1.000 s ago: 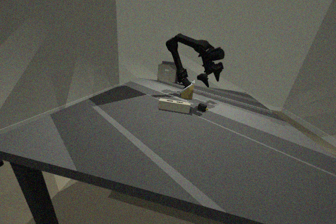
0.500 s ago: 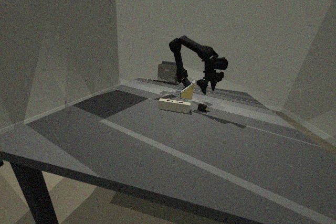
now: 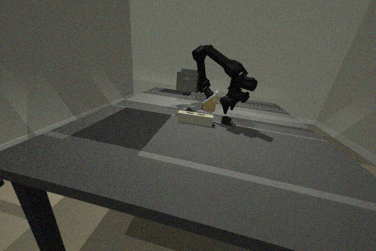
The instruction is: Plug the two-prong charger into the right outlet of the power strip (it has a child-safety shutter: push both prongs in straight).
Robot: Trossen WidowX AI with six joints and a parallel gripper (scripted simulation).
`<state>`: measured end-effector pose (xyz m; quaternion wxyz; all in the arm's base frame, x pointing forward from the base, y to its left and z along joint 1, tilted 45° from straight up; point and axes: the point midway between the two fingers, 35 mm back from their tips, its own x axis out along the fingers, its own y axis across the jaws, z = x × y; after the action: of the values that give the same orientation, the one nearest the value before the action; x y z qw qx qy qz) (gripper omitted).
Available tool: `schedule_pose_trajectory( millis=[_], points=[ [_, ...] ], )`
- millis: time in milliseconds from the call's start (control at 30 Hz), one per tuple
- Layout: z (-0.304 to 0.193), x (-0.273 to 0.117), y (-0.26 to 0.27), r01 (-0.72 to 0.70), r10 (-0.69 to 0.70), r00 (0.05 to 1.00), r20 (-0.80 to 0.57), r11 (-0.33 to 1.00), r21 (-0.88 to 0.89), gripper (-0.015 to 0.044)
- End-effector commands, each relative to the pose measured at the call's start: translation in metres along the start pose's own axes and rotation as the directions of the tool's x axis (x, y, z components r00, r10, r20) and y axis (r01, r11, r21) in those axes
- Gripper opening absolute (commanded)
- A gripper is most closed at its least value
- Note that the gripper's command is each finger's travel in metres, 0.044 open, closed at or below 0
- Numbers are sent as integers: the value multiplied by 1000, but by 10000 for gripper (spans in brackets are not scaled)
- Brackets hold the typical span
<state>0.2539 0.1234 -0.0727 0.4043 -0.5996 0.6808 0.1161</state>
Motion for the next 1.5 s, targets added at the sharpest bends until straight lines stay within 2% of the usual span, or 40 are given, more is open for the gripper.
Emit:
schedule_pose_trajectory(
  millis=[0, 1467],
  points=[
    [0, 3, -5, 19, -20, 1000, -20, 999, -29, 440],
    [2, 67, -8, 21, -21, 1000, -22, 999, -28, 440]
  ],
)
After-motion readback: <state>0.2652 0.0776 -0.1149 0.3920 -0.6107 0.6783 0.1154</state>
